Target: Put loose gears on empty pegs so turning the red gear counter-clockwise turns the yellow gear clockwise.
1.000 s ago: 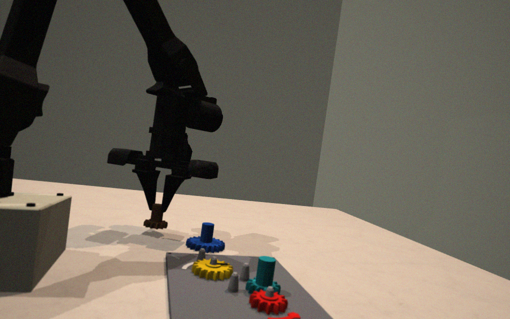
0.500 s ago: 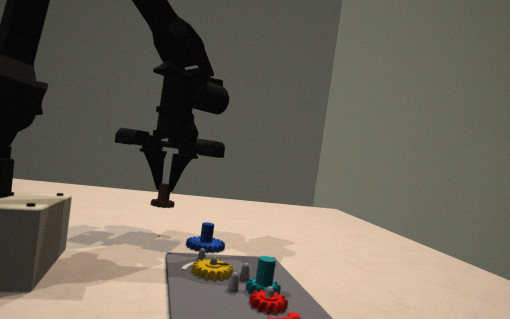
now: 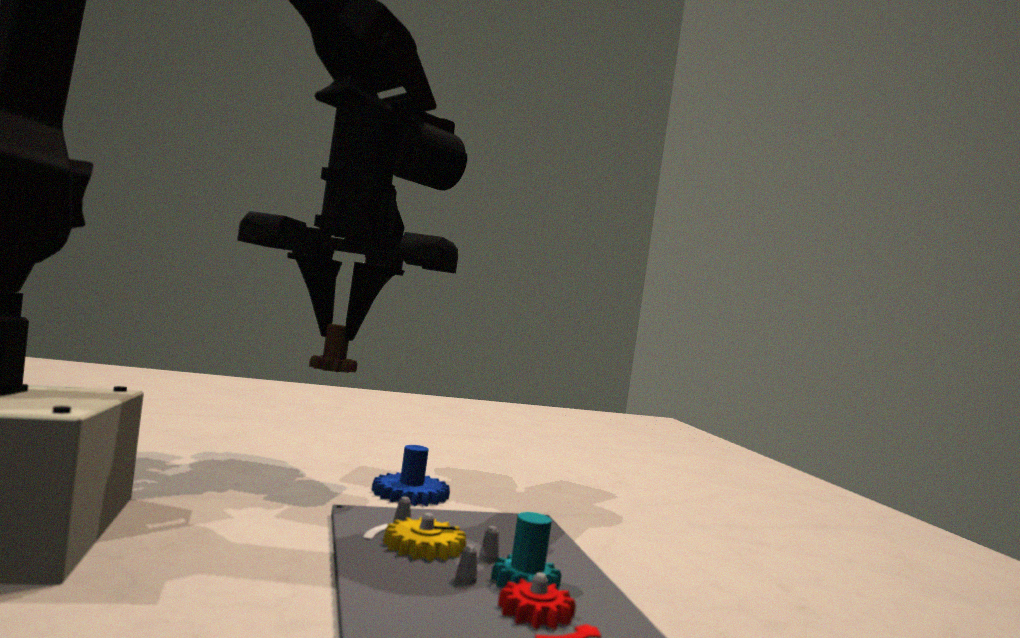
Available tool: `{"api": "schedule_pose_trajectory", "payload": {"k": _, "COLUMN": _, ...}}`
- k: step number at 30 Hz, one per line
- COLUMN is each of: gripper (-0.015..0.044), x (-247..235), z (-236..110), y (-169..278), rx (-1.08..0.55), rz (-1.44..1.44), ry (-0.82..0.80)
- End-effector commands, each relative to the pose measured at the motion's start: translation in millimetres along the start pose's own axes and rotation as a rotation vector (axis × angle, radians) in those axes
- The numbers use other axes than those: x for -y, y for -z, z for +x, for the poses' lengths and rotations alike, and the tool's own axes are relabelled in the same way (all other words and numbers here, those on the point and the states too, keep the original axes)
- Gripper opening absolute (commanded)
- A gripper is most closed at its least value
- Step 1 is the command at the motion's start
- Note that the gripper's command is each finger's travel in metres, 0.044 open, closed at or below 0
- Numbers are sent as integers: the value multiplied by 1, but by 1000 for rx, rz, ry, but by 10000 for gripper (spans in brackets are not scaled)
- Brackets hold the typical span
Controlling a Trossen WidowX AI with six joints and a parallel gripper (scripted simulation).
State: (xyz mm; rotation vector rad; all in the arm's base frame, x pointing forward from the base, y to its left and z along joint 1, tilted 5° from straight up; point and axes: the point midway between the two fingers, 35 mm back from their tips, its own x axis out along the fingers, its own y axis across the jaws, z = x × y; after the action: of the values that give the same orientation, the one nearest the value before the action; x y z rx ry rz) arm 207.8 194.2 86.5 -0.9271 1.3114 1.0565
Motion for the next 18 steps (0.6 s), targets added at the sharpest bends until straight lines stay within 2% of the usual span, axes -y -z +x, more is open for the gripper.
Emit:
{"api": "schedule_pose_trajectory", "payload": {"k": 1, "gripper": 0, "x": 0, "z": -14, "y": -1, "rx": 14, "rz": -6, "ry": 5}}
{"api": "schedule_pose_trajectory", "payload": {"k": 18, "gripper": 0, "x": -2, "z": -53, "y": 5, "rx": 13, "rz": -7, "ry": 5}}
